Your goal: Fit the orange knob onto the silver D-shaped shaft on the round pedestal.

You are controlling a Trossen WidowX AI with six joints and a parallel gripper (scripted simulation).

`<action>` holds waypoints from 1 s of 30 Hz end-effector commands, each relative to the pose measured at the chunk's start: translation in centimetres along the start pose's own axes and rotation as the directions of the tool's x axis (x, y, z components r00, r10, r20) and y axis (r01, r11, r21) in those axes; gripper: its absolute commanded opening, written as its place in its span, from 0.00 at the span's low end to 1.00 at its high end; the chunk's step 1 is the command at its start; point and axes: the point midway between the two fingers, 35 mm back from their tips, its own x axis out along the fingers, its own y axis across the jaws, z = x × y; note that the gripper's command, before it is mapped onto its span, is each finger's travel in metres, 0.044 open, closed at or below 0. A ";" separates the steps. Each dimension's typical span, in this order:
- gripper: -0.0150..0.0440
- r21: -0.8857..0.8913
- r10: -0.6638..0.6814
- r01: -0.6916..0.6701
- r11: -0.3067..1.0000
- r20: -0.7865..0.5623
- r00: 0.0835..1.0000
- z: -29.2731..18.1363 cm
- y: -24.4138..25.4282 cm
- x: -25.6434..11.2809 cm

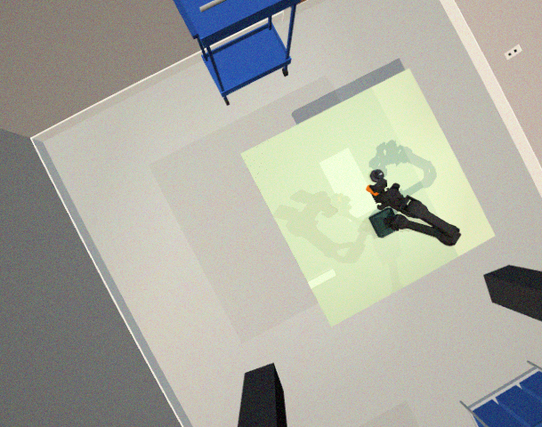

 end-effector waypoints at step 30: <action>0.25 0.012 0.351 -0.351 0.936 0.001 0.937 0.4 0.2 -2.5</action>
